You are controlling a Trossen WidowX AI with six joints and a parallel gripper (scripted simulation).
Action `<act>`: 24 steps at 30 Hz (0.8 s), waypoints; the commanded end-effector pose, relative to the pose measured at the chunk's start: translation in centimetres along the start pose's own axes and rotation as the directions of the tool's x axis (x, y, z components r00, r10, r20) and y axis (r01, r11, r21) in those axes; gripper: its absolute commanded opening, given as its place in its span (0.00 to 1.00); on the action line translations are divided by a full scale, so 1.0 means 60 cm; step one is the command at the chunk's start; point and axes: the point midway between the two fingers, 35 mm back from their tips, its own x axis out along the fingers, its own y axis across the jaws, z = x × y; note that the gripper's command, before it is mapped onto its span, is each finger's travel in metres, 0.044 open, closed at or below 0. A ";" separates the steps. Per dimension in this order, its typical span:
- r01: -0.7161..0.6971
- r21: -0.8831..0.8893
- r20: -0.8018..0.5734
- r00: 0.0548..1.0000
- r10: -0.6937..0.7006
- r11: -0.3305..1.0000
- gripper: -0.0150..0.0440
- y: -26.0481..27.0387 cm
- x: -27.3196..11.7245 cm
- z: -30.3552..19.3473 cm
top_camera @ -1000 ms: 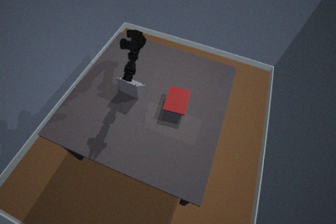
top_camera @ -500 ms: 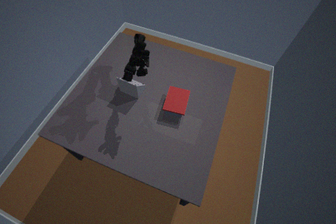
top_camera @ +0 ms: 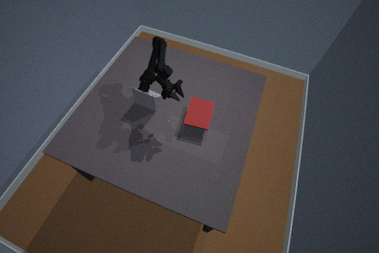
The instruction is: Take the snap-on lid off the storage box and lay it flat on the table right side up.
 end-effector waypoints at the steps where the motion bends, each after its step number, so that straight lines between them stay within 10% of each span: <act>1: 0.089 0.022 -0.145 0.986 -0.085 0.996 0.65 -0.049 0.021 -0.036; 24: 0.155 0.033 -0.274 0.952 -0.140 0.987 0.65 -0.181 0.088 -0.093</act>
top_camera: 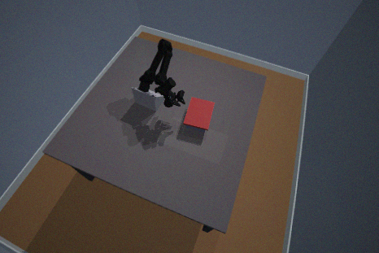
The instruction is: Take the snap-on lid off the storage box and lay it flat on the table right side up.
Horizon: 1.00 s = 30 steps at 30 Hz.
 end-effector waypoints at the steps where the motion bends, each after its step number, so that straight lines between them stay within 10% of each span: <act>1: -0.002 0.013 0.001 1.000 0.002 1.000 0.65 -0.018 0.008 -0.004; 30: 0.005 0.008 0.006 1.000 -0.005 1.000 0.65 -0.015 0.077 -0.001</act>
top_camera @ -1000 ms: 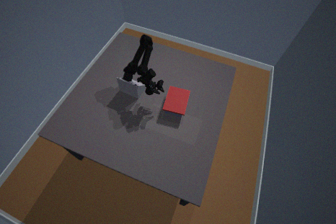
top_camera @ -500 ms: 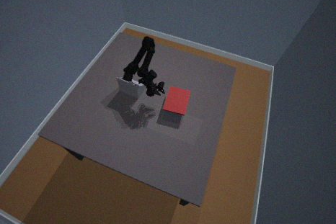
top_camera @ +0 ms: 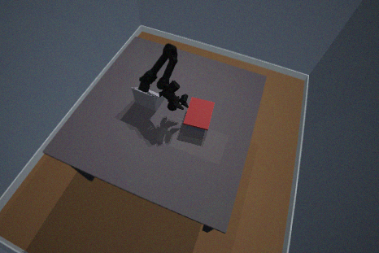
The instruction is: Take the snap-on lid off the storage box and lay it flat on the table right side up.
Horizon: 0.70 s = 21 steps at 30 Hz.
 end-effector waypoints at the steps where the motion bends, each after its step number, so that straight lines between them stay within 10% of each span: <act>1: -0.005 0.000 0.001 1.000 0.005 1.000 0.65 0.004 0.011 0.001; 21: -0.015 0.006 -0.007 1.000 0.015 1.000 0.61 0.001 0.055 -0.003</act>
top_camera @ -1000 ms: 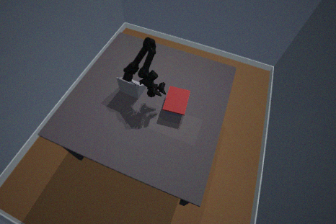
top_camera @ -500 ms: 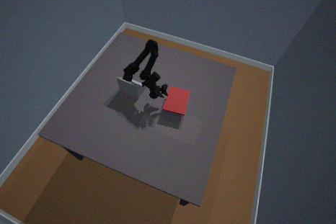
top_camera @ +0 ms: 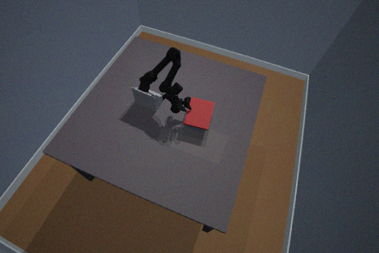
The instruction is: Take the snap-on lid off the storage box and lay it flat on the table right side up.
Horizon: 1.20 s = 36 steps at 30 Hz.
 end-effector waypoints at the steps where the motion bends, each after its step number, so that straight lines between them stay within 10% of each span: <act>1: -0.007 0.001 0.002 1.000 0.007 1.000 0.60 0.004 0.004 0.002; 15: -0.007 0.001 0.002 1.000 0.007 1.000 0.44 0.004 0.004 0.002; 19: -0.007 0.001 0.002 1.000 0.007 1.000 0.26 0.004 0.004 0.002; 36: -0.007 -0.003 0.001 1.000 0.007 1.000 0.25 0.008 0.000 0.001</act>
